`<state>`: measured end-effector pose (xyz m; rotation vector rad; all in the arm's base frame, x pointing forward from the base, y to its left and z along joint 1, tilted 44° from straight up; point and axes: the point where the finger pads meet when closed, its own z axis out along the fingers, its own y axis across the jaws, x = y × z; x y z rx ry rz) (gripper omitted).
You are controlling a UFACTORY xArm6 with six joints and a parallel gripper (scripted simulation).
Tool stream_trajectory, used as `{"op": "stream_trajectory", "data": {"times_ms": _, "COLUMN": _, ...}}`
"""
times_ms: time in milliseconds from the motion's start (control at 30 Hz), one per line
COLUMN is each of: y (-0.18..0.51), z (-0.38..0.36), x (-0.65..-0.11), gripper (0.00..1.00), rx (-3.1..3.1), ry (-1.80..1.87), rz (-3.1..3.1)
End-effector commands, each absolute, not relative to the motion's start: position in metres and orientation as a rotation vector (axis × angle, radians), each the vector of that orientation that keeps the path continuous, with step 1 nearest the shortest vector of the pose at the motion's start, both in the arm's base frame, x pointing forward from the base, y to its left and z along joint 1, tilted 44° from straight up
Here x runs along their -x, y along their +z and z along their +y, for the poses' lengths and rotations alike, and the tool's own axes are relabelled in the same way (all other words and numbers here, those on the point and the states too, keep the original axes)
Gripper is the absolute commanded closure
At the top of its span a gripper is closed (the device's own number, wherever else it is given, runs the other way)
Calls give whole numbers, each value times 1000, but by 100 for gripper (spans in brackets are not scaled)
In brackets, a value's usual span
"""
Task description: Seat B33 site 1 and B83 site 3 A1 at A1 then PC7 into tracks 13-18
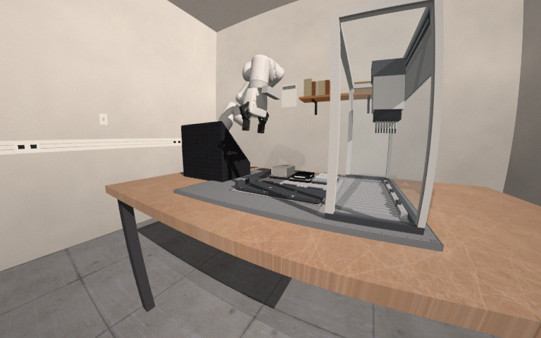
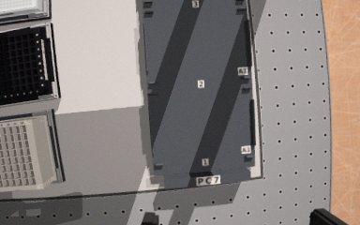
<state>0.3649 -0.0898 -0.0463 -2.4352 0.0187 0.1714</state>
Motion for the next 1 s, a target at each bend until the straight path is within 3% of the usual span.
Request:
{"op": "stream_trajectory", "data": {"times_ms": 0, "y": -37, "z": -78, "x": -372, "gripper": 0, "rx": 2434, "ry": 107, "rz": -102}}
{"op": "stream_trajectory", "data": {"times_ms": 967, "y": 15, "z": 4, "x": -391, "gripper": 0, "rx": 2287, "ry": -224, "rz": -853}}
